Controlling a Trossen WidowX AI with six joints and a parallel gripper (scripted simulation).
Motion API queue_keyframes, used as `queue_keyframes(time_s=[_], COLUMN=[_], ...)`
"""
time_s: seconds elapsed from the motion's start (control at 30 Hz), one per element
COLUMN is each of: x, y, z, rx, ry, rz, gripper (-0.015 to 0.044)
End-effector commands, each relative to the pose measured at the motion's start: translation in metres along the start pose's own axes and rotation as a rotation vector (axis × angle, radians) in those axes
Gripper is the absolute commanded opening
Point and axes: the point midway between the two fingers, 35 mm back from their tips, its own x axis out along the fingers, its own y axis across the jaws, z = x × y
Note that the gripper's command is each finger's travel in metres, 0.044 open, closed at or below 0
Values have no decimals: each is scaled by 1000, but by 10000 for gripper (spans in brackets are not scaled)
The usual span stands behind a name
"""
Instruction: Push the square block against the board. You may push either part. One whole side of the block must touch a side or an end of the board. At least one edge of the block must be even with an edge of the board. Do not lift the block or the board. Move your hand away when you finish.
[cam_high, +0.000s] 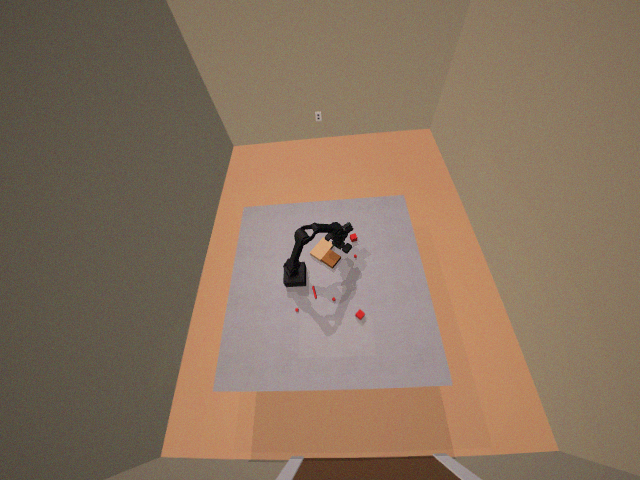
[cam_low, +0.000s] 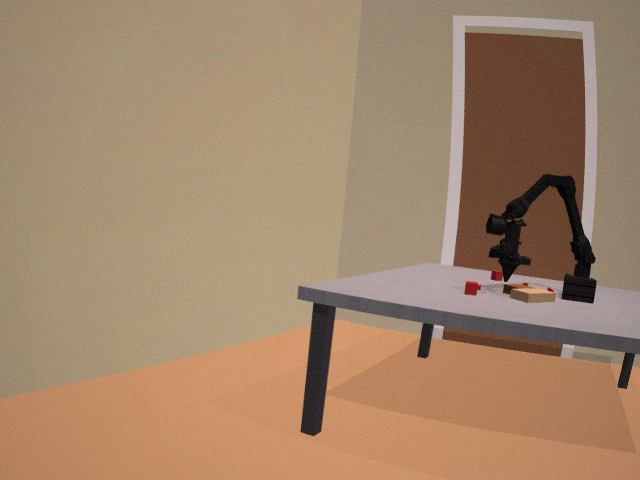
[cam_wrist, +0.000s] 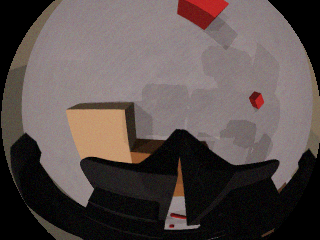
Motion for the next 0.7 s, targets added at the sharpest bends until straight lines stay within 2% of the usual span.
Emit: queue_keyframes(time_s=[0.0, 0.67], x=[39, 39], y=[4, 3], z=[-7, -29], rx=[-25, -25], ry=[27, 28], rz=[11, 11], gripper=[0, 0])
